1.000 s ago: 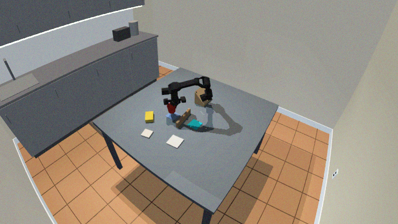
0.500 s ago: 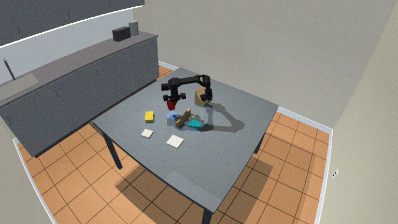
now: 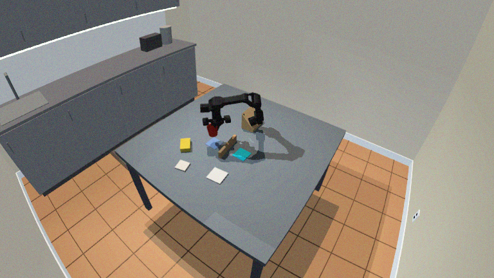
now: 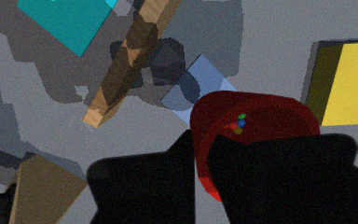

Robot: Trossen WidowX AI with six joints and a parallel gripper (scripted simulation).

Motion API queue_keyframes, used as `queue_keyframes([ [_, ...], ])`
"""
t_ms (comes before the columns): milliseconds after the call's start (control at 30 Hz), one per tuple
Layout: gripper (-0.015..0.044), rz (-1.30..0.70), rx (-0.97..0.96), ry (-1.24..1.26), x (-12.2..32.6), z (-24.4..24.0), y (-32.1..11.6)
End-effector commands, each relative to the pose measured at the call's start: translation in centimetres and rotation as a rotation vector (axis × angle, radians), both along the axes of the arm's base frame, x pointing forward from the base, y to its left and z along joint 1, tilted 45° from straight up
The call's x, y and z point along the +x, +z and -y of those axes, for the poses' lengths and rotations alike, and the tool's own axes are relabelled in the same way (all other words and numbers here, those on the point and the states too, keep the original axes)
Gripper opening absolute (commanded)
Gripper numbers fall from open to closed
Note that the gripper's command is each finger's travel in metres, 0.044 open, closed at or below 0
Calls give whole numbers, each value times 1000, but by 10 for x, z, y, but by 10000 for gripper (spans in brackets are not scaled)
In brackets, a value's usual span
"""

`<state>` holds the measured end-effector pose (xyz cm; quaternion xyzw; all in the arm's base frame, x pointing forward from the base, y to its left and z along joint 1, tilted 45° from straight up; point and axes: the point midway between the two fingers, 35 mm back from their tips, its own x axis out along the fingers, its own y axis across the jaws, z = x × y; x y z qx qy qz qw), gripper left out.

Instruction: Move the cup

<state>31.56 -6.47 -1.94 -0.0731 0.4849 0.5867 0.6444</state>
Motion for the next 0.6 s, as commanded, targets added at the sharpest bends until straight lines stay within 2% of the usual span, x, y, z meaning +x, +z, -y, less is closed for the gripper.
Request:
queue_keyframes([
  [0, 0, 0, 0, 0, 0, -1, 1],
  [567, 0, 1, -1, 4, -9, -22, 25],
])
